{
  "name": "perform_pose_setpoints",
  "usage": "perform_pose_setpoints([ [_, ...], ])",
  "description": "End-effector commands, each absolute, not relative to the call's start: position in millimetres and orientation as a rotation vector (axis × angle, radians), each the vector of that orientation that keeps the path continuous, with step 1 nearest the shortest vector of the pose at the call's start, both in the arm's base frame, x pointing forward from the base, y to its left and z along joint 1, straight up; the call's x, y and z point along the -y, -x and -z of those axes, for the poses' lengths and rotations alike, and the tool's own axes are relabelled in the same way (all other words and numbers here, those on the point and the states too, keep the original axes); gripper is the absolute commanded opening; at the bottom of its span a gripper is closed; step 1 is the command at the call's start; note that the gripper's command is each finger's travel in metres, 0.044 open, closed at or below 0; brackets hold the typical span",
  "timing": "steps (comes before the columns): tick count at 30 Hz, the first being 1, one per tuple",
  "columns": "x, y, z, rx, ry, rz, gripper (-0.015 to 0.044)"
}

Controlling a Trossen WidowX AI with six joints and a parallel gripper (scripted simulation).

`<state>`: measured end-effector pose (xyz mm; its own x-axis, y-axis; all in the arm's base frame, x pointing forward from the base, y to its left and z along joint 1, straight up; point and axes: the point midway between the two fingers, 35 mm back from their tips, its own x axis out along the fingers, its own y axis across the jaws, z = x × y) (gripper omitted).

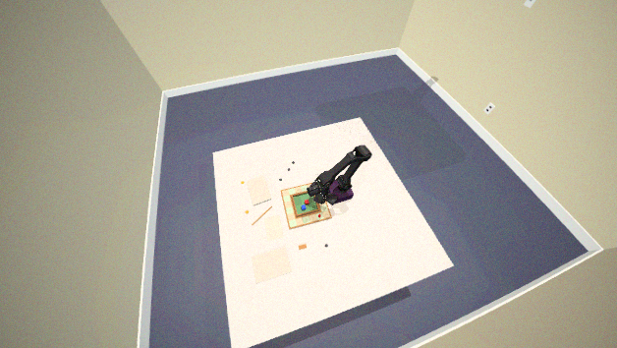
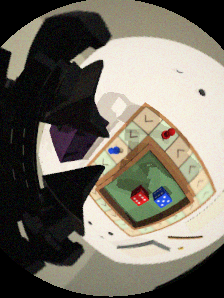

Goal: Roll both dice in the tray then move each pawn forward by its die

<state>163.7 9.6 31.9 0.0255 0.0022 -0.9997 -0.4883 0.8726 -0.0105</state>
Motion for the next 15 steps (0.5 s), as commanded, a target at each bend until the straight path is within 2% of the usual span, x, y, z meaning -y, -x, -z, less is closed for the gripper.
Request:
perform_pose_setpoints([
  [1, -10, -162, -26, -1.511, 0.404, -0.405, 0.0200],
  [15, -10, -164, -4, -1.511, 0.404, -0.405, 0.0200],
])
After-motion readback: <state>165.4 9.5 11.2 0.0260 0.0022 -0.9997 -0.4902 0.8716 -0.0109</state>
